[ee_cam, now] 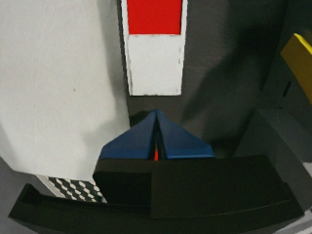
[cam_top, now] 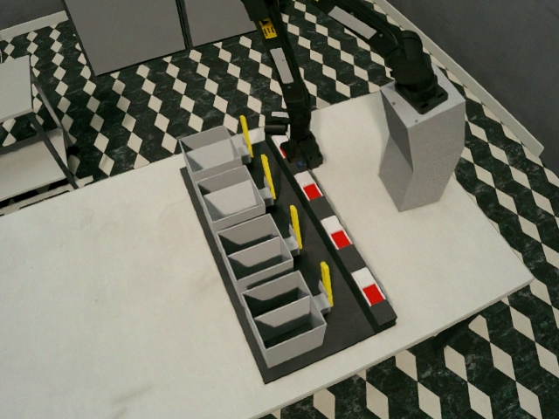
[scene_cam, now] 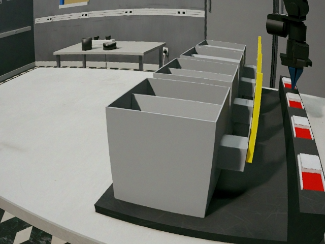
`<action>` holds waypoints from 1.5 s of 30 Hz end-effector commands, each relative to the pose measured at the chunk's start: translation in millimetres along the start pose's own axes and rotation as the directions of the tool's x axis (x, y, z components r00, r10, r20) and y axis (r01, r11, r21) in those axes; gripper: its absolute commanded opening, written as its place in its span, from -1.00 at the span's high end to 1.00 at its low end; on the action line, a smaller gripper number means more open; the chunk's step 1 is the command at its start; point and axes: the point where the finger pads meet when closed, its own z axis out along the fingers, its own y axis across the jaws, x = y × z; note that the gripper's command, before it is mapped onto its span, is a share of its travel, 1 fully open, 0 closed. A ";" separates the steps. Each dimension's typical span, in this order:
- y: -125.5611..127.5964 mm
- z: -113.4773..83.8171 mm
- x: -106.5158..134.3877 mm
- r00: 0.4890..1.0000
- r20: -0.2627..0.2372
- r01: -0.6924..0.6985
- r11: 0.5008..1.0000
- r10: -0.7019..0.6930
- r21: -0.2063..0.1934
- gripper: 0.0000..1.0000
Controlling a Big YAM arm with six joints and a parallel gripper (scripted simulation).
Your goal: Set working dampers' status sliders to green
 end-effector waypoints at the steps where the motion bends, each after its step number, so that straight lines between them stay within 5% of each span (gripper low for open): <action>1: 5.9 4.5 -5.0 1.000 0.004 -0.002 1.000 0.002 -0.010 1.00; 45: 13.6 3.0 -9.2 1.000 0.009 -0.003 1.000 0.003 -0.020 1.00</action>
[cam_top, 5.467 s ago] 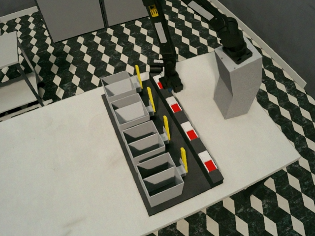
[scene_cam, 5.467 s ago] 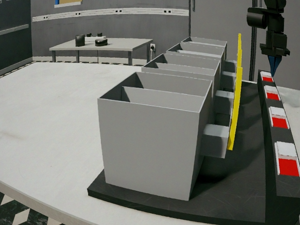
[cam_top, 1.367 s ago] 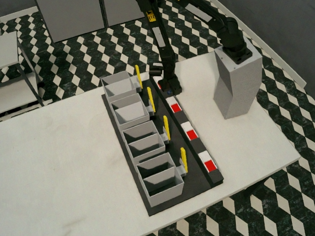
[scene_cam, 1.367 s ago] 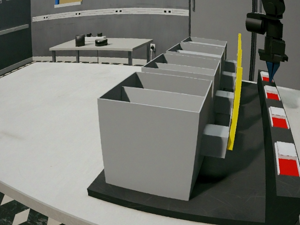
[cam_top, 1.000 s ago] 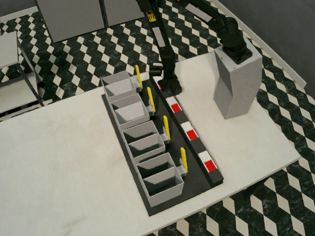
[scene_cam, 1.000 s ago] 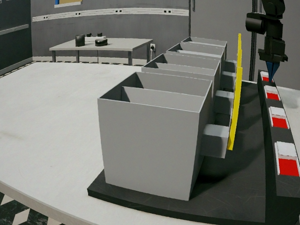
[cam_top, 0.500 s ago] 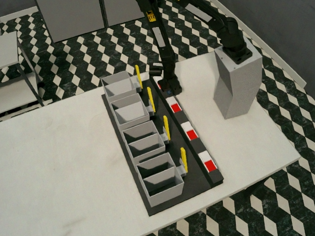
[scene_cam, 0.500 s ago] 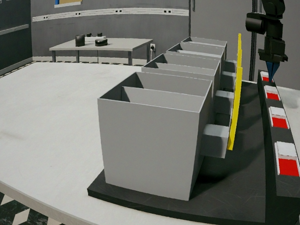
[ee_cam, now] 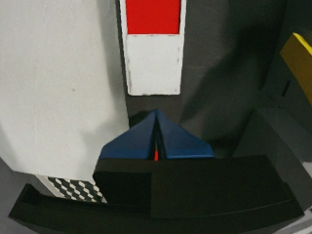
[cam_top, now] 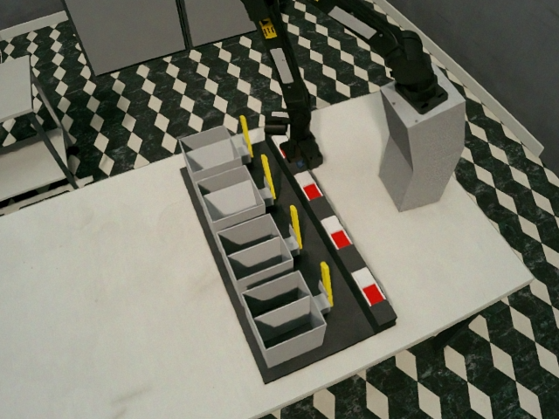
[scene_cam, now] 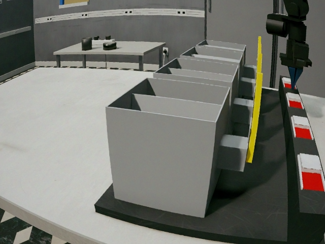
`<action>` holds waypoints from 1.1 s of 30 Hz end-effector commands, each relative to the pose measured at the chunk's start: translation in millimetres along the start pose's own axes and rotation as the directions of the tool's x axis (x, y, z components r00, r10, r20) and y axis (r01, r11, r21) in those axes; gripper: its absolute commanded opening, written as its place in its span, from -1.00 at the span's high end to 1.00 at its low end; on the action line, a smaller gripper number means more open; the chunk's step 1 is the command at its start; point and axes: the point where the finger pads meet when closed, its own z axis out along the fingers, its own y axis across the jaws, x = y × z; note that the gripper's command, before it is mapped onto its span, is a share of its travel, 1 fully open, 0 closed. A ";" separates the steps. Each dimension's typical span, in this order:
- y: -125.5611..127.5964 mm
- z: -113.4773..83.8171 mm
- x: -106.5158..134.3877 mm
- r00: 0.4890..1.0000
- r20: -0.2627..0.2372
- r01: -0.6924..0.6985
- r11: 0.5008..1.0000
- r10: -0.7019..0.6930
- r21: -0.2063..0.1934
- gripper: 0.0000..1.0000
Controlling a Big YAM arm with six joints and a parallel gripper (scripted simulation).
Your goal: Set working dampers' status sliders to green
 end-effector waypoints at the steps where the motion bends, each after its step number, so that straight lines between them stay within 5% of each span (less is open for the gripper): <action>1: 14.5 3.0 -9.5 1.000 0.010 -0.004 1.000 0.004 -0.023 1.00; 33: 14.5 3.0 -9.5 1.000 0.010 -0.004 1.000 0.004 -0.023 1.00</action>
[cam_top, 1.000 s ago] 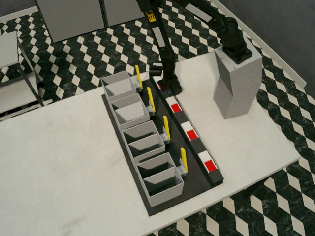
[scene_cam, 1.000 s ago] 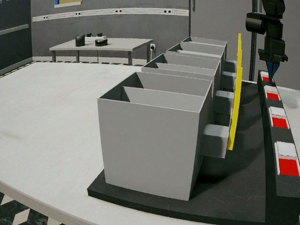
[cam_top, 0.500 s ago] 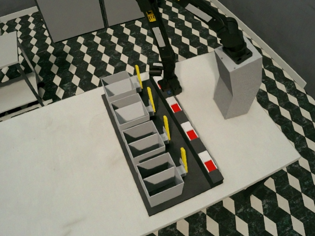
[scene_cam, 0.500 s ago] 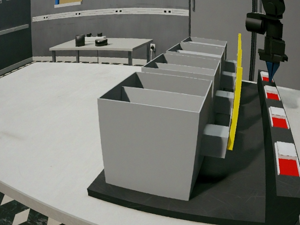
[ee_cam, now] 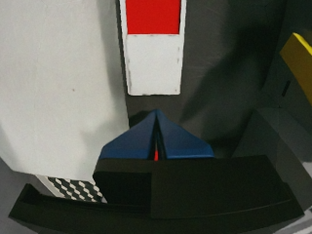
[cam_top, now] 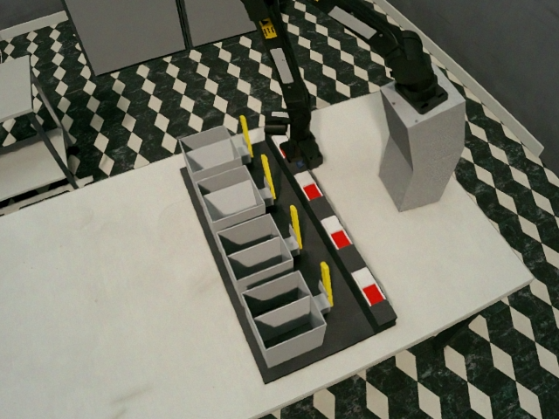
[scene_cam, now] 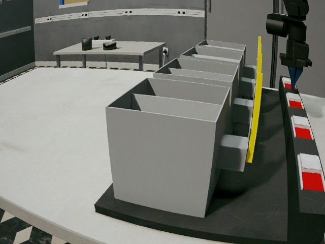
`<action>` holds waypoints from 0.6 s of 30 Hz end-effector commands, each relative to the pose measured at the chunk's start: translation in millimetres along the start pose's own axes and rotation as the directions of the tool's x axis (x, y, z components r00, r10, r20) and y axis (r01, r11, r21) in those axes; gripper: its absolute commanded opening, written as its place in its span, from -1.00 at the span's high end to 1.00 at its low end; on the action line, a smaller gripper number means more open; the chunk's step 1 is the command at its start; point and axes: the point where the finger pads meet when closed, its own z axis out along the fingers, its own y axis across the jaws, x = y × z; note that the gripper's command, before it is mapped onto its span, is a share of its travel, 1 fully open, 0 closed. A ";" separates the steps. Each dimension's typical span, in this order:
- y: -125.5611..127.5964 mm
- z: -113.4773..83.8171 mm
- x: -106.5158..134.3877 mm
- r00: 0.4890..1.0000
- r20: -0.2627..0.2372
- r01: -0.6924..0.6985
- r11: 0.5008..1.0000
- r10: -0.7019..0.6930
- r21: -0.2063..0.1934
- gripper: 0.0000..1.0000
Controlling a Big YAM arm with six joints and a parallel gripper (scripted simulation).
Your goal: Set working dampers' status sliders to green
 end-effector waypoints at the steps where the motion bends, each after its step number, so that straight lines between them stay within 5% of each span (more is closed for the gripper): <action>1: 14.6 3.0 -9.5 1.000 0.010 -0.004 1.000 0.004 -0.023 1.00; 18: 16.1 2.9 -10.3 1.000 0.010 -0.003 1.000 0.004 -0.022 1.00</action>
